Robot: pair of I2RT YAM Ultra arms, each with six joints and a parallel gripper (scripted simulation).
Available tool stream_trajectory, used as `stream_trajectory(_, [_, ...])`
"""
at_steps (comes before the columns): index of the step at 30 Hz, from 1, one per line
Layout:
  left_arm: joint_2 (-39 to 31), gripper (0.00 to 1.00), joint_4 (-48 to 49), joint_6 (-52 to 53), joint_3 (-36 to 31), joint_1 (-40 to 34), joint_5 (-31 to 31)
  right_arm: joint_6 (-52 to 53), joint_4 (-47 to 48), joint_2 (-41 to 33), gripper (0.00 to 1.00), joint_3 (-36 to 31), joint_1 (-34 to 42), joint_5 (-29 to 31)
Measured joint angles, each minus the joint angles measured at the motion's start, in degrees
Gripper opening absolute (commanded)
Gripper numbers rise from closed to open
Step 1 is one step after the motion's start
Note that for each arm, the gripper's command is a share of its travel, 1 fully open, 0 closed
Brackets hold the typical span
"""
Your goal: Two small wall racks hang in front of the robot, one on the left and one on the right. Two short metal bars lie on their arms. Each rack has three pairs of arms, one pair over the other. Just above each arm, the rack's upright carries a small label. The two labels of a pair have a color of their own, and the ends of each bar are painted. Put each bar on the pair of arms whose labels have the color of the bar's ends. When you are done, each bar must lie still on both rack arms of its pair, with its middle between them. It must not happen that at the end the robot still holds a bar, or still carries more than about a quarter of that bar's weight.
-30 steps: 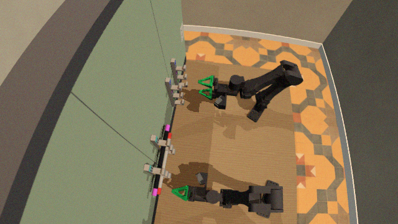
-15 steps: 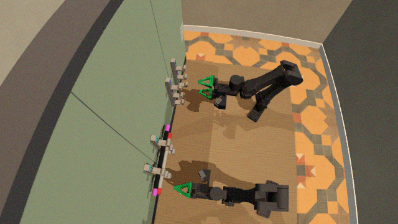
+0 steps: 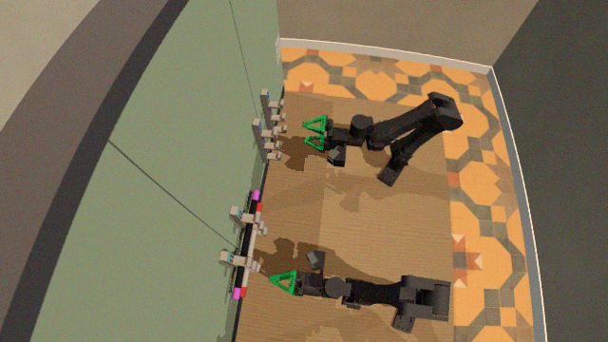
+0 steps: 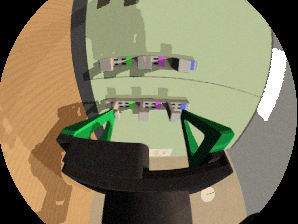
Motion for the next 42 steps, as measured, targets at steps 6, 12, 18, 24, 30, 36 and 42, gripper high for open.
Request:
stream_trajectory(6, [-1.92,1.0,-1.6,0.0,-0.04,-2.08,-1.92,0.0,0.0,0.0,1.0,0.0,0.0,0.0])
stream_trajectory(12, [-3.08,1.0,-3.1,0.0,-0.07,-3.43,-3.63,0.0,0.0,0.0,1.0,0.0,0.0,0.0])
stream_trajectory(18, [-4.85,1.0,-4.85,0.0,-0.07,-5.66,-5.57,0.0,0.0,0.0,1.0,0.0,0.0,0.0])
stream_trajectory(24, [-6.38,1.0,-6.45,0.0,-0.07,-7.67,-7.45,0.0,0.0,0.0,1.0,0.0,0.0,0.0])
stream_trajectory(30, [-7.41,1.0,-8.15,0.0,-0.07,-9.18,-9.33,0.0,0.0,0.0,1.0,0.0,0.0,0.0])
stream_trajectory(36, [-8.87,1.0,-9.92,0.0,-0.07,-11.5,-11.37,0.0,0.0,0.0,1.0,0.0,0.0,0.0])
stream_trajectory(42, [-9.97,1.0,-11.47,0.0,-0.07,-13.33,-13.18,0.0,0.0,0.0,1.0,0.0,0.0,0.0])
